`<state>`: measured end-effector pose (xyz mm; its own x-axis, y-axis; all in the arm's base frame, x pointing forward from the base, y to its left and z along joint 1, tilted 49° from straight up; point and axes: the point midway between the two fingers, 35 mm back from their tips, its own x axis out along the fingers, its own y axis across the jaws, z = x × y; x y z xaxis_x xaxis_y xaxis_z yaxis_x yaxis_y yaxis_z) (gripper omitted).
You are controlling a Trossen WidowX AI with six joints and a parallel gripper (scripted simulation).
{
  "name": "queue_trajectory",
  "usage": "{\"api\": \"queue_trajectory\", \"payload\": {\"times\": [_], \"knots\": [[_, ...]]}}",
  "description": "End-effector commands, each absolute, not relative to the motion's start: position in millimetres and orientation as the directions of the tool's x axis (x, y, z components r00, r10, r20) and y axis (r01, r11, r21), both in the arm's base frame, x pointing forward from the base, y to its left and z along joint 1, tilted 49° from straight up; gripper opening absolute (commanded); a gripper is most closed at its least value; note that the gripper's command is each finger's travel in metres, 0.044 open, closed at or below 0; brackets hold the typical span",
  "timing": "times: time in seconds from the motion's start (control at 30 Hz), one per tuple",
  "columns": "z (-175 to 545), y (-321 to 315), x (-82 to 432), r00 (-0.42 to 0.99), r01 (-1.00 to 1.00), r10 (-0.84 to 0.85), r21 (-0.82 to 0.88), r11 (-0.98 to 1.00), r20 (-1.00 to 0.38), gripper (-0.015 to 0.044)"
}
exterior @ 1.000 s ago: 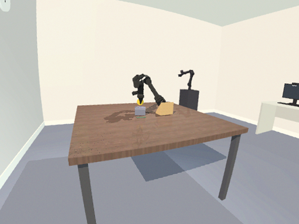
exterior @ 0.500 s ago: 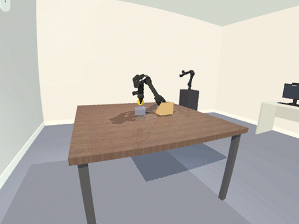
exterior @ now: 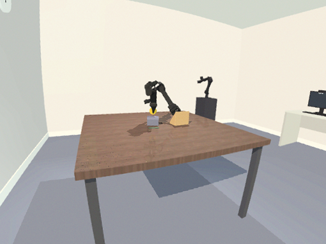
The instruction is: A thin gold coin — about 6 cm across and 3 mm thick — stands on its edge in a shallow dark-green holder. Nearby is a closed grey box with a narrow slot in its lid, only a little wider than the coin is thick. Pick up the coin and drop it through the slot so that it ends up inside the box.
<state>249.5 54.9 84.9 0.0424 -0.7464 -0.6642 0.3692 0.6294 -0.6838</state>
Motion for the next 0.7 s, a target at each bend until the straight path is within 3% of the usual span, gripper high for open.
{"api": "queue_trajectory", "payload": {"times": [0.0, 0.67], "knots": [[82.6, 53.1, 250.2, 0.042, 0.367, -0.747, -0.685, 0.629, -0.663, 0.0], [76.8, 44.6, 250.6, 0.042, 0.365, -0.747, -0.686, 0.629, -0.663, 0.0]]}}
